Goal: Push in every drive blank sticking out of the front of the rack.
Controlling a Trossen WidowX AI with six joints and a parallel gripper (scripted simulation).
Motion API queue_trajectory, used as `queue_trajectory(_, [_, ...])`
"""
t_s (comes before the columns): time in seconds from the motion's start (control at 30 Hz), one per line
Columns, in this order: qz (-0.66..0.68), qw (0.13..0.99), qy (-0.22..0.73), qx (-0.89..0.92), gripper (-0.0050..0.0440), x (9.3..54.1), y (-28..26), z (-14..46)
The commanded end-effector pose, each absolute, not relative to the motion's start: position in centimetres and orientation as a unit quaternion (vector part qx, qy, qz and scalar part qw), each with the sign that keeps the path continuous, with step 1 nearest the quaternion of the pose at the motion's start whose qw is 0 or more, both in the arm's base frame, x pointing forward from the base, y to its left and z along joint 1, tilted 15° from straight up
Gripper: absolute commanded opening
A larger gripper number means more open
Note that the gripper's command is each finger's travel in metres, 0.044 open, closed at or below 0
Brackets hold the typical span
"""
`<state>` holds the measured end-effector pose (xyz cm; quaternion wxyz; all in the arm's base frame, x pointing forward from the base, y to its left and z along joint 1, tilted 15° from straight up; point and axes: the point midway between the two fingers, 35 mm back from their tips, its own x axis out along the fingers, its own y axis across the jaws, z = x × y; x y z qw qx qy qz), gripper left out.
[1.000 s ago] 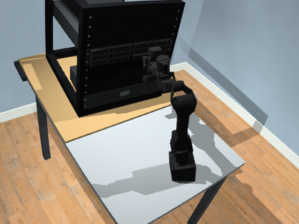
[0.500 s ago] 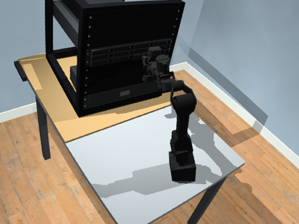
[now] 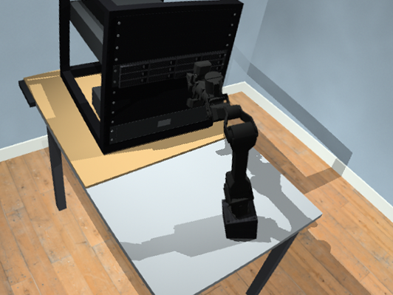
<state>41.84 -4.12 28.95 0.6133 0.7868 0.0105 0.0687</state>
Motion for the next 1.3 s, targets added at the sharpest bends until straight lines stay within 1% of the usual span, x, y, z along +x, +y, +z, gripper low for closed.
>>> queue_trajectory(0.0, [0.078, 0.616, 0.003, 0.784, -0.005, 41.99, -4.05, 29.96])
queue_trajectory(1.27, [0.078, 0.616, 0.003, 0.784, -0.005, 42.58, -4.01, 30.03])
